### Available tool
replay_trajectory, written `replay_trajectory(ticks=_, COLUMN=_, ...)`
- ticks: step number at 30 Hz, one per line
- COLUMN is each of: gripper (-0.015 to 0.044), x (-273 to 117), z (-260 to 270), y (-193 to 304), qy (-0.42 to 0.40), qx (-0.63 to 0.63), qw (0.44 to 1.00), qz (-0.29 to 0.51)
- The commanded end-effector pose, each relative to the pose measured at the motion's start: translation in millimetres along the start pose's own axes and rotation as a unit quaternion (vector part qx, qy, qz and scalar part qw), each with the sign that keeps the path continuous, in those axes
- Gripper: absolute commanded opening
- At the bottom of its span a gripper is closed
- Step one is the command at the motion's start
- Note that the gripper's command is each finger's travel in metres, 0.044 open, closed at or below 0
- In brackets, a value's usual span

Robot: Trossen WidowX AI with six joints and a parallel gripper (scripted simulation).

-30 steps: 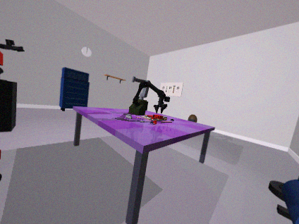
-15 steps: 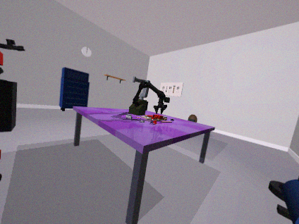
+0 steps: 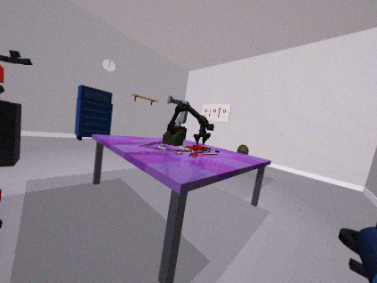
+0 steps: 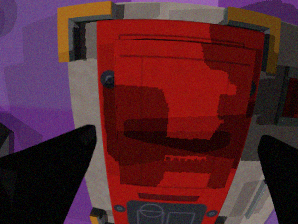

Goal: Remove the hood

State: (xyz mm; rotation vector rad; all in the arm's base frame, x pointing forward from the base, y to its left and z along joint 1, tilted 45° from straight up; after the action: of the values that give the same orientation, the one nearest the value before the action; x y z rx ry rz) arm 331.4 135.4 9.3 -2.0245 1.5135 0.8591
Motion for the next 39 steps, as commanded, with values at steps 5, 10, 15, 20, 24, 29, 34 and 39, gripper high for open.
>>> replay_trajectory(ticks=5, gripper=0.0440, x=5.0, z=0.6, y=0.8, qy=0.002, qx=-0.003, qw=1.000, qz=0.001)
replay_trajectory(ticks=10, gripper=0.0440, x=6.6, z=0.6, y=0.8, qy=0.002, qx=-0.003, qw=1.000, qz=0.001)
replay_trajectory(ticks=15, gripper=0.0440, x=9.1, z=0.6, y=0.8, qy=0.002, qx=-0.003, qw=1.000, qz=0.001)
replay_trajectory(ticks=20, gripper=0.0440, x=11.6, z=0.6, y=0.8, qy=0.002, qx=-0.003, qw=1.000, qz=0.001)
replay_trajectory(ticks=24, gripper=0.0440, x=13.6, z=0.6, y=0.8, qy=0.002, qx=-0.003, qw=1.000, qz=0.001)
replay_trajectory(ticks=29, gripper=0.0440, x=16.1, z=0.6, y=0.8, qy=0.002, qx=-0.003, qw=1.000, qz=0.001)
replay_trajectory(ticks=34, gripper=0.0440, x=18.6, z=0.6, y=0.8, qy=0.002, qx=-0.003, qw=1.000, qz=0.001)
replay_trajectory(ticks=39, gripper=0.0440, x=21.1, z=0.5, y=0.9, qy=0.002, qx=-0.003, qw=1.000, qz=0.001)
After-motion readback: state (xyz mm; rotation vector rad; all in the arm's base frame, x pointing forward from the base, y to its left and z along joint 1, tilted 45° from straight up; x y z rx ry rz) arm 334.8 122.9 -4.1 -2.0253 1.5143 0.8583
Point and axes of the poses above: the point midway between the two fingers, 35 mm back from their tips, its own x axis out along the fingers, its own z axis across the jaws, y = z × x, the point moved 7 cm from there along -x, back along the fingers, and after that the axes turned 9 degrees about -x, right-handed, at the moved point
